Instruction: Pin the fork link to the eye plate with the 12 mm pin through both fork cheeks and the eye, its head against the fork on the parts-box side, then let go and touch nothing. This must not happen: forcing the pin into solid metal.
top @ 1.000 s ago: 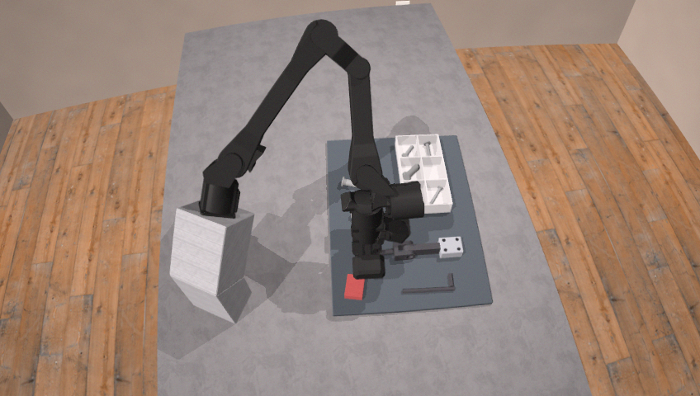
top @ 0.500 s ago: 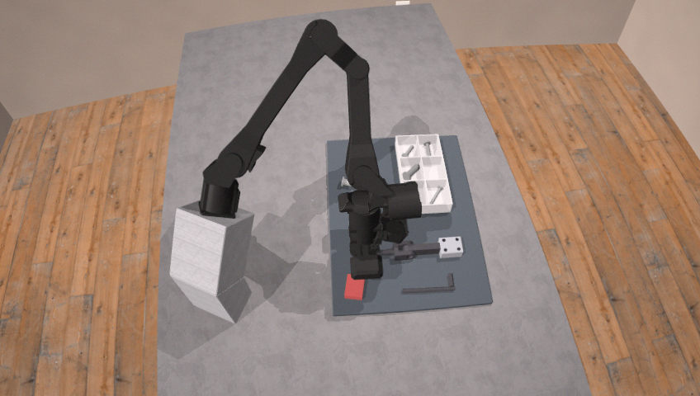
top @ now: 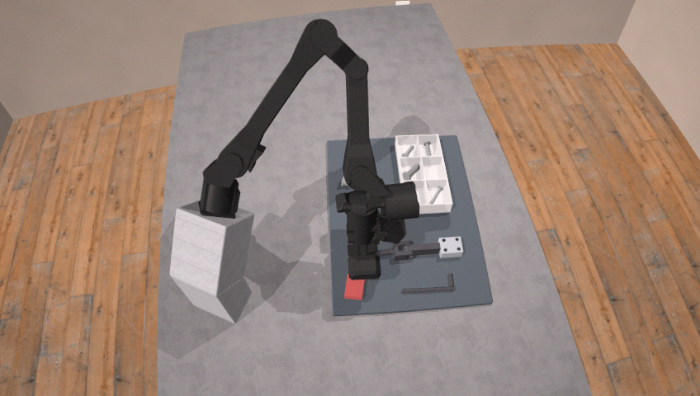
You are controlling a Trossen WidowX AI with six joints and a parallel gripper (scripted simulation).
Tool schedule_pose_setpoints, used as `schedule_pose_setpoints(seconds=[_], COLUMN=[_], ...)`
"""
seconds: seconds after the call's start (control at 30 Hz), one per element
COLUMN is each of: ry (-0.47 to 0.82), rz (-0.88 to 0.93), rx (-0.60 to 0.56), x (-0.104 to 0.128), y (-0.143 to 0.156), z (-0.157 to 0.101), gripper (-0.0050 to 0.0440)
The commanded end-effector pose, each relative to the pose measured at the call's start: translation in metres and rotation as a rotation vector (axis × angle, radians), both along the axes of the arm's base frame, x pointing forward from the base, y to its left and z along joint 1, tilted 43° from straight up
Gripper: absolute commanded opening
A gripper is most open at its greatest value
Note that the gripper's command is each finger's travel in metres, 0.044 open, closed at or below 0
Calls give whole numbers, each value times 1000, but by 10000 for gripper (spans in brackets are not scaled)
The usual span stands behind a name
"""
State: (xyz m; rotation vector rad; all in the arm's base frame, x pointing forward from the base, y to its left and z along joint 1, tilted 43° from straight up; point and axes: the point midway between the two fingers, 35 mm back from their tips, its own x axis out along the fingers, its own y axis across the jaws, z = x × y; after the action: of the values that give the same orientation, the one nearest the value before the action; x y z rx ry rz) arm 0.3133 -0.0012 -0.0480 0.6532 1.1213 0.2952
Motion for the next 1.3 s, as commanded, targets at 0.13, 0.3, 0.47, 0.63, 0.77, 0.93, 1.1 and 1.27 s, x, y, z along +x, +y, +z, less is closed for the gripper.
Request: schedule_pose_setpoints(seconds=[0.13,0.3,0.47,0.63,0.77,0.93,1.1,1.27], ry=[-1,-1,-1,8,114,257,356,499], rz=[-3,-3,-3,-8,-149,-347,-486,-689], rx=[-1,-1,-1,2,79,186,263,378], x=[-2,-9,-13,-13,-13,-14,-15,-18], y=[-2,-11,-15,-15,-4,12,21,38], z=[3,16,22,19,26,37,42,53], gripper=[130,130,130,130,34,0,0,0])
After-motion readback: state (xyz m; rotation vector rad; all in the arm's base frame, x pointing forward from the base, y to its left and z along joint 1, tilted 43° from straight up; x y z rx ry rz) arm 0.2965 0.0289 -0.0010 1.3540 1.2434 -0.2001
